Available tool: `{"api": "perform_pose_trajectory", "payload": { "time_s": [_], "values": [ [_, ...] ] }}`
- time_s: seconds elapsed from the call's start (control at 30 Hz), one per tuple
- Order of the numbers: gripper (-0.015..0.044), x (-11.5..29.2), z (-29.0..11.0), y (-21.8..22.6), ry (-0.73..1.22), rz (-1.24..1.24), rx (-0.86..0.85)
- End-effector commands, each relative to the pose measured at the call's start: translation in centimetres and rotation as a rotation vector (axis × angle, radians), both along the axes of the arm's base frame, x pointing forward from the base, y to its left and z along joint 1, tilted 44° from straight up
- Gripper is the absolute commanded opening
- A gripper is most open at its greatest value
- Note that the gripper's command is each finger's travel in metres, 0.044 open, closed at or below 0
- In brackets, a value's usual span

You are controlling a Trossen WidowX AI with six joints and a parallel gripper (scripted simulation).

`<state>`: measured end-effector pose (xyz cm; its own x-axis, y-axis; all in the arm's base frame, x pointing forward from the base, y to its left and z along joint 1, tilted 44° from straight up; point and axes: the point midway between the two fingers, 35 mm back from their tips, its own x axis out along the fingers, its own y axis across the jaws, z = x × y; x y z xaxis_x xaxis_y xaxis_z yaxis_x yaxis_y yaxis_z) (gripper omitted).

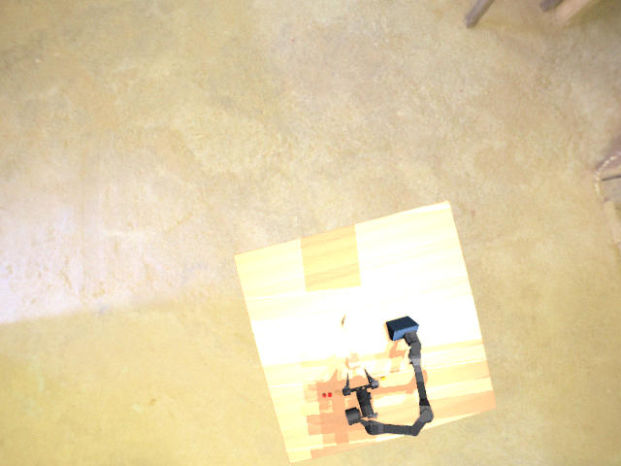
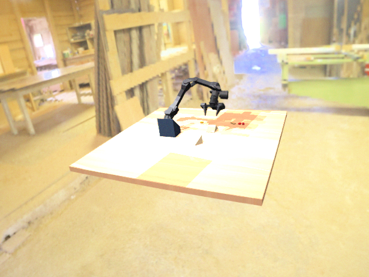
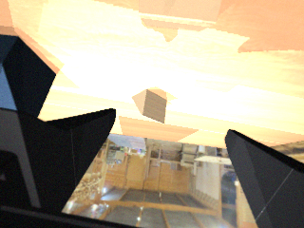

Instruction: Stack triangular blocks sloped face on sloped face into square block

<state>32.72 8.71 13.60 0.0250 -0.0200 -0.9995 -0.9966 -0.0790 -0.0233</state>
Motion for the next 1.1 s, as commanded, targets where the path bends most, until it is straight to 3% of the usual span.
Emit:
{"api": "perform_pose_trajectory", "payload": {
  "time_s": [0.0, 0.13, 0.3, 0.8, 1.07],
  "values": [
    [0.044, -0.5, 1.7, 4.7, -0.004, 0.007, 0.018],
    [0.044, -1.7, 3.3, 9.4, 0.012, 0.041, 0.022],
    [0.044, -1.8, 3.2, 9.6, 0.013, 0.043, 0.022],
    [0.044, -1.7, -6.3, 9.7, 0.015, 0.043, 0.021],
    [0.044, -1.7, -6.7, 9.6, 0.015, 0.043, 0.021]
  ]
}}
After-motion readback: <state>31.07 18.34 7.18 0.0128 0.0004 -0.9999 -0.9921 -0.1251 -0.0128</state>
